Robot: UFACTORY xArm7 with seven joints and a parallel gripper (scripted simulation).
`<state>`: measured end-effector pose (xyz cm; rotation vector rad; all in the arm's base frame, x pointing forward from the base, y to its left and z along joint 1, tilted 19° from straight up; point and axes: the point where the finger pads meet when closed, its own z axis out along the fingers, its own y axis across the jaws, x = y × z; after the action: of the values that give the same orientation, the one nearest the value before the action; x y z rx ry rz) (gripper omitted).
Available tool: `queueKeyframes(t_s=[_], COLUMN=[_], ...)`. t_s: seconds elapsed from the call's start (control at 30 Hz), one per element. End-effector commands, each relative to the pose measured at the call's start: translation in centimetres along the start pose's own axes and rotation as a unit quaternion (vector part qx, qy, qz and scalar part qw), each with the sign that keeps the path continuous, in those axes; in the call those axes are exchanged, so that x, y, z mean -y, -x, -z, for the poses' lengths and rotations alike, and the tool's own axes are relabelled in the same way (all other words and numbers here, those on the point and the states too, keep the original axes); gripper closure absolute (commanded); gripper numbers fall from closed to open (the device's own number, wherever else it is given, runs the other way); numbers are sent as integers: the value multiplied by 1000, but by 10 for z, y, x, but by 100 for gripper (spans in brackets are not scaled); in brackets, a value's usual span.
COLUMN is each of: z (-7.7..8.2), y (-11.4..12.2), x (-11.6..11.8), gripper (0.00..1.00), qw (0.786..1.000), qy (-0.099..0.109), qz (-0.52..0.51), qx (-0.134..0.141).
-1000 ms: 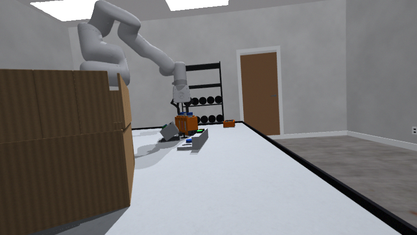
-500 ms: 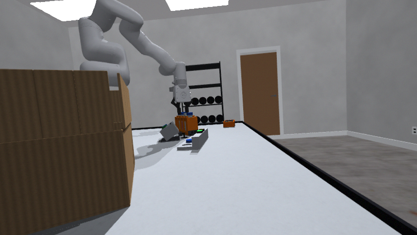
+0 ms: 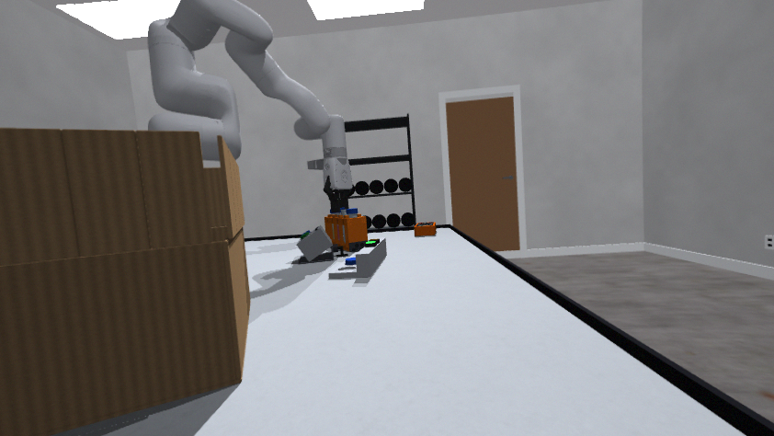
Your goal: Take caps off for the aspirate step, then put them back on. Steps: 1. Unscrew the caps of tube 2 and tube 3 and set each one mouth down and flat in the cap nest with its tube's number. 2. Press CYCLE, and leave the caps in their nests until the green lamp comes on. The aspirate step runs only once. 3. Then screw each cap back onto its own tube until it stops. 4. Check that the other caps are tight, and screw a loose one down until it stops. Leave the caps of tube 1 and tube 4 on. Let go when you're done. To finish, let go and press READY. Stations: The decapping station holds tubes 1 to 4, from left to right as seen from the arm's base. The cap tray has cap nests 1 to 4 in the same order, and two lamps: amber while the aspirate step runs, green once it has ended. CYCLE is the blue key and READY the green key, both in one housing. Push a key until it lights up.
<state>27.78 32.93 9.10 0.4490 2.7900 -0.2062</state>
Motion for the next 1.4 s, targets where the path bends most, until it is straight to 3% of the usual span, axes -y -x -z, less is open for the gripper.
queueKeyframes(t_s=[0.0,0.23,0.27,0.73,1.0,1.2,1.27,1.37], z=[1,1,1,1,1,1,1,1], y=[0,0,0,0,0,0,0,0], x=[-1,-1,-1,-2,-1,-1,-1,-1], gripper=[54,54,100,100,100,100,100,100], qw=[997,996,996,996,994,966,966,944], qy=[3,3,3,3,2,2,2,2], qz=[80,89,89,89,-110,-258,-258,-329], qx=[-2,-2,-2,-2,-2,-3,-3,-3])
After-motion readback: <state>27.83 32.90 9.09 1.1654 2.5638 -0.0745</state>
